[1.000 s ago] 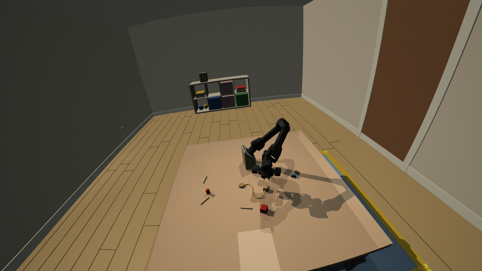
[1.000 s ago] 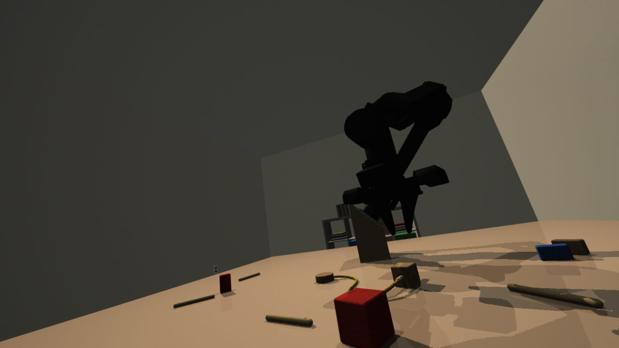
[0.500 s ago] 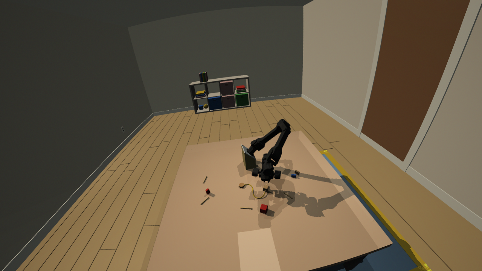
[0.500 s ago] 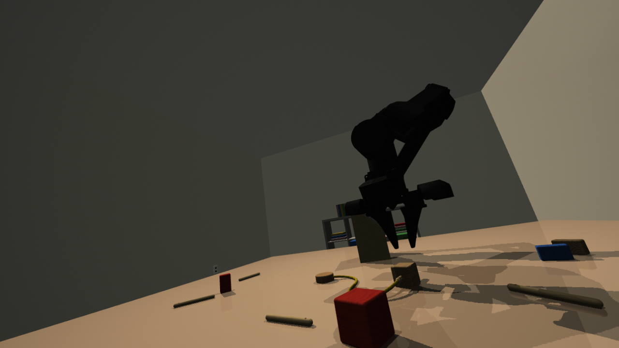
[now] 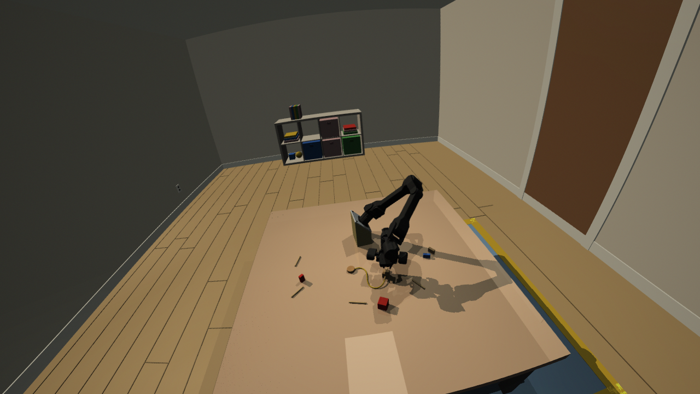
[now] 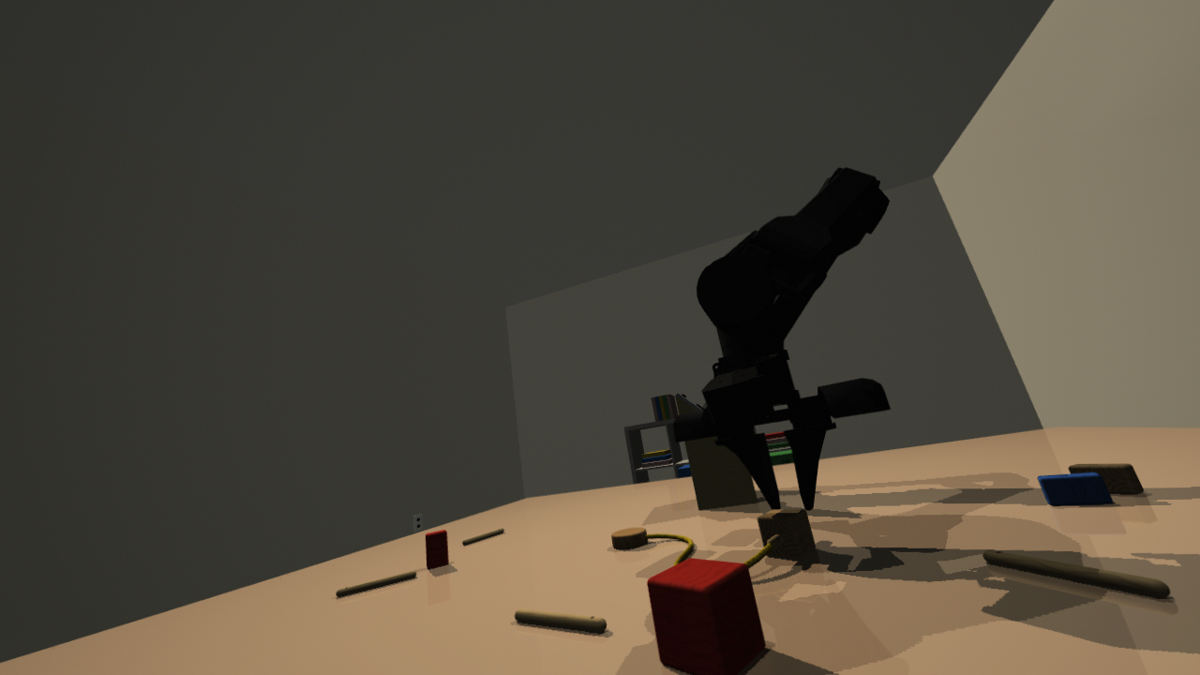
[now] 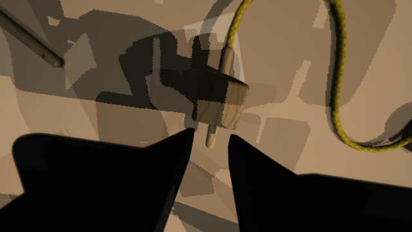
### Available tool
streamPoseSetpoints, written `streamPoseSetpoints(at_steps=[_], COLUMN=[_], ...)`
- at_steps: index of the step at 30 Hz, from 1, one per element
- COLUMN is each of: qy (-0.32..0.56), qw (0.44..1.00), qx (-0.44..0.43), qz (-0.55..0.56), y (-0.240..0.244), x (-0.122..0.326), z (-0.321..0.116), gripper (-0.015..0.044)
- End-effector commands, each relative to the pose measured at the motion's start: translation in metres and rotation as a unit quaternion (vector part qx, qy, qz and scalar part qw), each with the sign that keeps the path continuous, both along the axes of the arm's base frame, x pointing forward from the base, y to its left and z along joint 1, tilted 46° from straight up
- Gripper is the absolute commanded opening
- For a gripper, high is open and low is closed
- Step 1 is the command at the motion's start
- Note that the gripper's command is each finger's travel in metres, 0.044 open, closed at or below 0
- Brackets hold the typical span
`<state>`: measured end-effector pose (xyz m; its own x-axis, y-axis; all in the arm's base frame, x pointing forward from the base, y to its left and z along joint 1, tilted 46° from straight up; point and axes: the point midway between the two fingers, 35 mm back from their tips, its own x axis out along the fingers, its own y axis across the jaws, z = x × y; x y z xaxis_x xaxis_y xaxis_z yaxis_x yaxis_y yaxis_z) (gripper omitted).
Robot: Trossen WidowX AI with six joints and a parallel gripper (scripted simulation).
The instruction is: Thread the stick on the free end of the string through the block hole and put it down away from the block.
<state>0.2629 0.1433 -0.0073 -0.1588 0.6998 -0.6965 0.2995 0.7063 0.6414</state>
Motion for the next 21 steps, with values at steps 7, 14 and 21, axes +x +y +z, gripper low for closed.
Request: streamPoseSetpoints(at_steps=[7,14,21], qy=[0.006,0.006,0.003], qw=[1.000,1.000,1.000], qx=[0.002,0.003,0.002], qz=[0.000,0.000,0.001], y=[0.0119,0.0147,0.0142], x=[-0.0072,-0.0086,-0.0070], z=[-0.0117,-0.0141,-0.0133], gripper=[0.0124,0.0124,0.0000])
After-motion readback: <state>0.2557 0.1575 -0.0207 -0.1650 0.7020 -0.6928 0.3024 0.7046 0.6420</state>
